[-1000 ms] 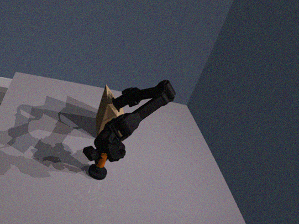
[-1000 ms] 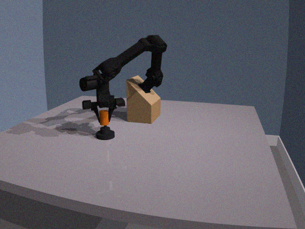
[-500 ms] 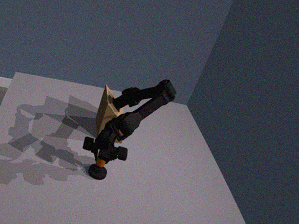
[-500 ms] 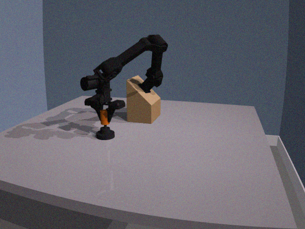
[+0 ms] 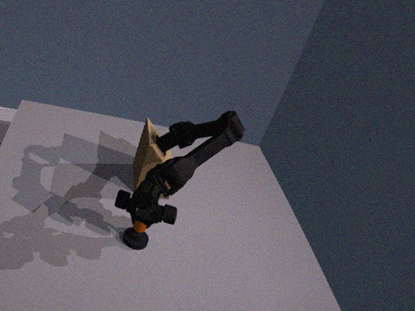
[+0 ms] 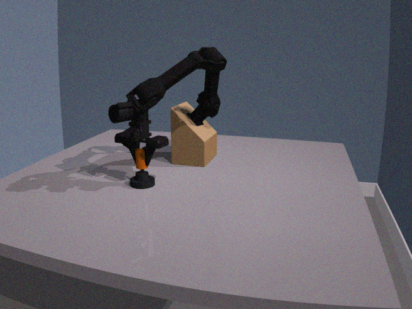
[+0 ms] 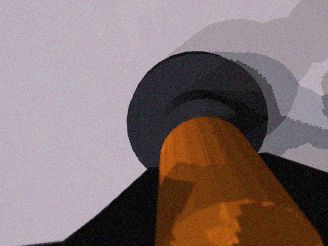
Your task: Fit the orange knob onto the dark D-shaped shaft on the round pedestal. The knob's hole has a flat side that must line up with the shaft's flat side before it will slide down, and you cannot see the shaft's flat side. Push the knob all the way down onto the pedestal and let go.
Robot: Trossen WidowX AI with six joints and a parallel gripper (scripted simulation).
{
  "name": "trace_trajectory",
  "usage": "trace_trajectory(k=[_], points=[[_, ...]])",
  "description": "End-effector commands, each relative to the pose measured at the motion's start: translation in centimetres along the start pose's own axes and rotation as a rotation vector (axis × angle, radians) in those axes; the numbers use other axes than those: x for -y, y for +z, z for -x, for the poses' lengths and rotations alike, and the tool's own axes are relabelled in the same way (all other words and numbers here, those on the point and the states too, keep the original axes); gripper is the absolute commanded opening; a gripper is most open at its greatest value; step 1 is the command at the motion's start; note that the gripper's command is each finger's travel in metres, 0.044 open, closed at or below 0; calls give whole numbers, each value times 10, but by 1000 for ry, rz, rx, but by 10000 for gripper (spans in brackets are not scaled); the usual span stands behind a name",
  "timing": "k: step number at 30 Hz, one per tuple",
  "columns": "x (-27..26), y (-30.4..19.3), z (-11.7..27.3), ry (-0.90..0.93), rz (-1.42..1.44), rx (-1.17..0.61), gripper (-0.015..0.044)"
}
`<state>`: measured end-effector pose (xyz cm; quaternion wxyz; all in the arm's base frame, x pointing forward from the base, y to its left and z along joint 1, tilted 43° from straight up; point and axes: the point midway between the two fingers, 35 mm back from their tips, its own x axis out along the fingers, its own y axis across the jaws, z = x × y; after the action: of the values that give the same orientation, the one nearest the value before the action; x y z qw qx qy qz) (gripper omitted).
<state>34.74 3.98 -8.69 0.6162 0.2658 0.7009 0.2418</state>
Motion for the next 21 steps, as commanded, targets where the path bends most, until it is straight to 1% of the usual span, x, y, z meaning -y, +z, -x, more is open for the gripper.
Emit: trace_trajectory(k=[1,21], points=[[2,4,3,1,-4,9,0],[1,5,2,1,-4,9,0]])
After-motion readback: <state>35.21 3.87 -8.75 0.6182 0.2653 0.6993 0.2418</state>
